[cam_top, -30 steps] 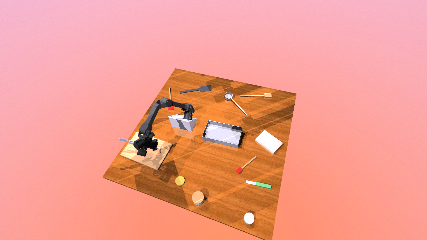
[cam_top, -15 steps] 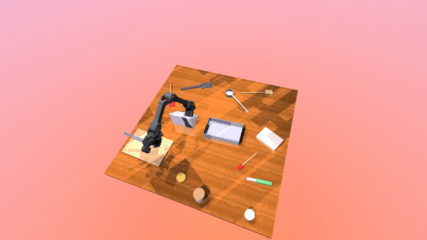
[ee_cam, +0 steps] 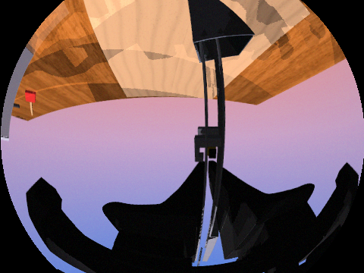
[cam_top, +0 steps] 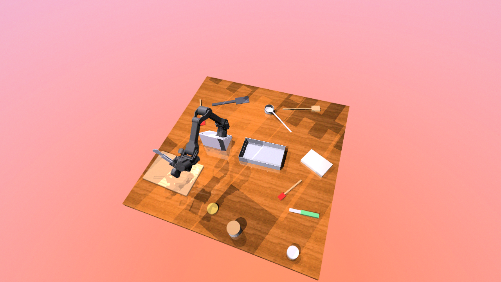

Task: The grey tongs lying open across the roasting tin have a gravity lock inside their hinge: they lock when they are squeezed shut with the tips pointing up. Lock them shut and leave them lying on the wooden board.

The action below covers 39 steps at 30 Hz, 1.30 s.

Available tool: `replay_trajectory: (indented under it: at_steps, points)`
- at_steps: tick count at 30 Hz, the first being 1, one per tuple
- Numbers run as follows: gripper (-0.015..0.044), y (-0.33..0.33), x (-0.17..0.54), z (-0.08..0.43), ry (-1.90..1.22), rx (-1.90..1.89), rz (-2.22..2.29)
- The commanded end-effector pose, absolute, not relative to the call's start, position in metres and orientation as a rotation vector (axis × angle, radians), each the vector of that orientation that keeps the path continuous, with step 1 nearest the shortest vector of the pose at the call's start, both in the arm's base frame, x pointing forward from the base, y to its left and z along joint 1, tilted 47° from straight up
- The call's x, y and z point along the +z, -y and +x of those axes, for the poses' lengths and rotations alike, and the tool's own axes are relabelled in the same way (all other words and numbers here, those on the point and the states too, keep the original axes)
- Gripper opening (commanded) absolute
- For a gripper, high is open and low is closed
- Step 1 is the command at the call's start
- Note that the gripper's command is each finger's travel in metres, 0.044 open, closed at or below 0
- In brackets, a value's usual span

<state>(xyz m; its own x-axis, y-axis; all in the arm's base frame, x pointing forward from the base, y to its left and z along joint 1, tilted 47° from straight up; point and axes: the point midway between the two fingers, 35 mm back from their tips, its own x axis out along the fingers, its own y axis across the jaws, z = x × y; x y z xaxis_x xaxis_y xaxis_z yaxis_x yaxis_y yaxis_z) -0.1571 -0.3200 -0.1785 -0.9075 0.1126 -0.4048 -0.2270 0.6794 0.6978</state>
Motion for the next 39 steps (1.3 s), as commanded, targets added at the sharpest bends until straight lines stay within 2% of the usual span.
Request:
replay_trajectory:
  at_steps: [1, 39]
  points:
    - [-0.0150, 0.3178, -0.1692, -0.1531, -2.537, 1.115, -0.108]
    - [-0.0150, 0.3169, -0.1671, -0.1520, -2.553, 1.116, -0.113]
